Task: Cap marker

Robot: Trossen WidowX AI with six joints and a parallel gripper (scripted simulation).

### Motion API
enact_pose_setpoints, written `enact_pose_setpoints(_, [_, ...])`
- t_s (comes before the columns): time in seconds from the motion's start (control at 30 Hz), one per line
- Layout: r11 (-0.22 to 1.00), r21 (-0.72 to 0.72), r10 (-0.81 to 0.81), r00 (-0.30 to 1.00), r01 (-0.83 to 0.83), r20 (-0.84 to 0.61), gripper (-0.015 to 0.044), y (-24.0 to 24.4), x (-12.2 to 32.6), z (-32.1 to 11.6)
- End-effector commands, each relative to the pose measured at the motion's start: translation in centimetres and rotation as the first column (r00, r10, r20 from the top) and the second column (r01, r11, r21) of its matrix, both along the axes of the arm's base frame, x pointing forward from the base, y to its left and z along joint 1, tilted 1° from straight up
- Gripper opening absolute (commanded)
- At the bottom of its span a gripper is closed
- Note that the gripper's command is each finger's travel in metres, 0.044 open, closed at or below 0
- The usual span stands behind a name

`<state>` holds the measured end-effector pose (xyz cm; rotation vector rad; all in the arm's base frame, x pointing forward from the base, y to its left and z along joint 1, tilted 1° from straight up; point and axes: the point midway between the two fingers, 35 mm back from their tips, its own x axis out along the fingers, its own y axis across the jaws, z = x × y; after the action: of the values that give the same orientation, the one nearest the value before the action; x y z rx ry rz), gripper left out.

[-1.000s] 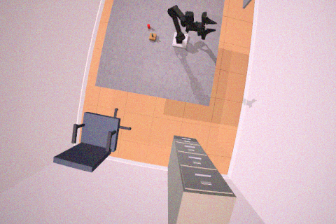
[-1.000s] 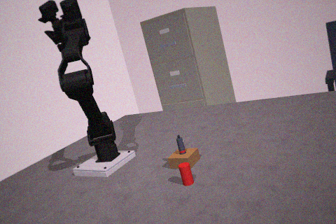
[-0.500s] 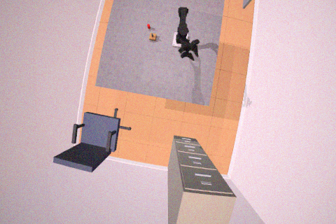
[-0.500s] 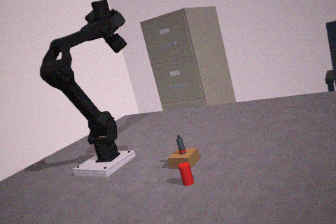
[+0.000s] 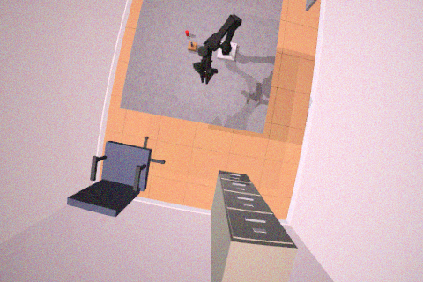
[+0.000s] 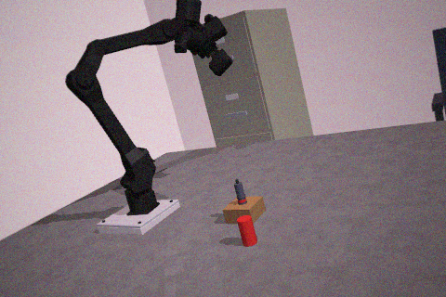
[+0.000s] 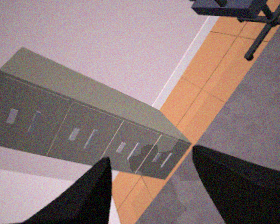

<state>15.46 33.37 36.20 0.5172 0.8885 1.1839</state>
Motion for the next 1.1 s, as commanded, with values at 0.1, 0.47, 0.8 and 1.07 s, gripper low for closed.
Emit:
enact_pose_setpoints(0.1, [0.938,-0.204,-0.271,0.96,0.281,0.075,0.0241,-5.5,10.4,-4.4])
enact_pose_setpoints(0.47, [0.693,-0.522,-0.503,0.852,0.497,0.144,0.0241,-18.1,20.8,-10.9])
enact_pose_setpoints(0.8, [0.443,-0.764,-0.62,0.776,0.469,0.117,0.0241,-32.5,24.1,-16.3])
enact_pose_setpoints(1.07, [0.314,-0.894,-0.686,0.728,0.319,0.02,0.0241,-44.0,22.0,-20.1])
